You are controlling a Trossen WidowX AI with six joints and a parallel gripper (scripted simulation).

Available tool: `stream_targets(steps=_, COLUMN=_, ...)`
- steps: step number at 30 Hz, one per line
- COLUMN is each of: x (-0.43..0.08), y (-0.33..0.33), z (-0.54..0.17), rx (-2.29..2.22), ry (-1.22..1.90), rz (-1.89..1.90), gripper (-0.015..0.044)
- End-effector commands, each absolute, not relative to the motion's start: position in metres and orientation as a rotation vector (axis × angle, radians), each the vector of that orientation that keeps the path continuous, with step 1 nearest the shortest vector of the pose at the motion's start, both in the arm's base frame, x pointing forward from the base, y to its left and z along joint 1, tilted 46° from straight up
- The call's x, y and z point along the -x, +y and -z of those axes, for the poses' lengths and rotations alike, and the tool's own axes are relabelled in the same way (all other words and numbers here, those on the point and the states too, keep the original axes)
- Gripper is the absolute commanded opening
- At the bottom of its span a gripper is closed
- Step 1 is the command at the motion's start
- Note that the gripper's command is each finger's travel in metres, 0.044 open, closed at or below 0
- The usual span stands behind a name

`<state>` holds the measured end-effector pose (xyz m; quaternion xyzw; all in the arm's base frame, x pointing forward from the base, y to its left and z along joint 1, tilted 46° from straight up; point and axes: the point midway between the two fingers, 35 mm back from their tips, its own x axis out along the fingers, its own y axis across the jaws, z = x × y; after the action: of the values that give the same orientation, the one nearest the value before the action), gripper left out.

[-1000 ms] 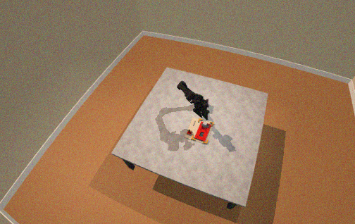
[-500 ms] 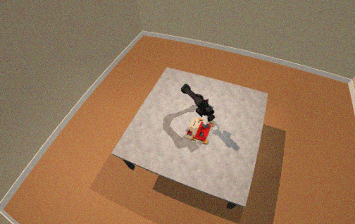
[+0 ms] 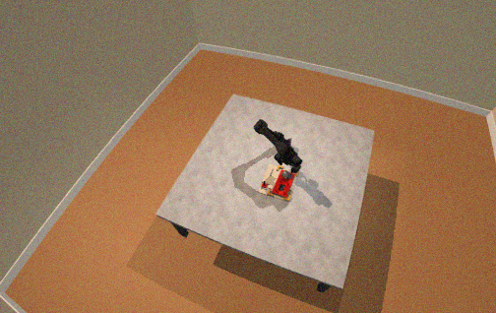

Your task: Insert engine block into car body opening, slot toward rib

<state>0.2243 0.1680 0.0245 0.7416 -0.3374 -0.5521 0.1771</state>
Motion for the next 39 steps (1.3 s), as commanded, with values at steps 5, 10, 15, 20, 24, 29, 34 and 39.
stream_targets(steps=5, x=-0.23, y=0.154, z=-0.008, rx=-2.102, ry=-0.948, rz=1.556, gripper=0.044)
stream_targets(steps=10, x=-0.231, y=0.151, z=-0.006, rx=-2.102, ry=-0.948, rz=1.556, gripper=0.044)
stream_targets(steps=15, x=-0.233, y=0.146, z=0.0, rx=-2.102, ry=-0.947, rz=1.556, gripper=0.044)
stream_targets(steps=20, x=-0.235, y=0.141, z=0.006, rx=-2.102, ry=-0.947, rz=1.556, gripper=0.044)
stream_targets(steps=24, x=-0.236, y=0.136, z=0.011, rx=-2.102, ry=-0.947, rz=1.556, gripper=0.044)
stream_targets(steps=29, x=-0.237, y=0.131, z=0.016, rx=-2.102, ry=-0.948, rz=1.556, gripper=0.044)
stream_targets(steps=34, x=-0.239, y=0.125, z=0.022, rx=-2.102, ry=-0.948, rz=1.555, gripper=0.044)
stream_targets(steps=39, x=-0.24, y=0.119, z=0.027, rx=-2.102, ry=-0.949, rz=1.554, gripper=0.044)
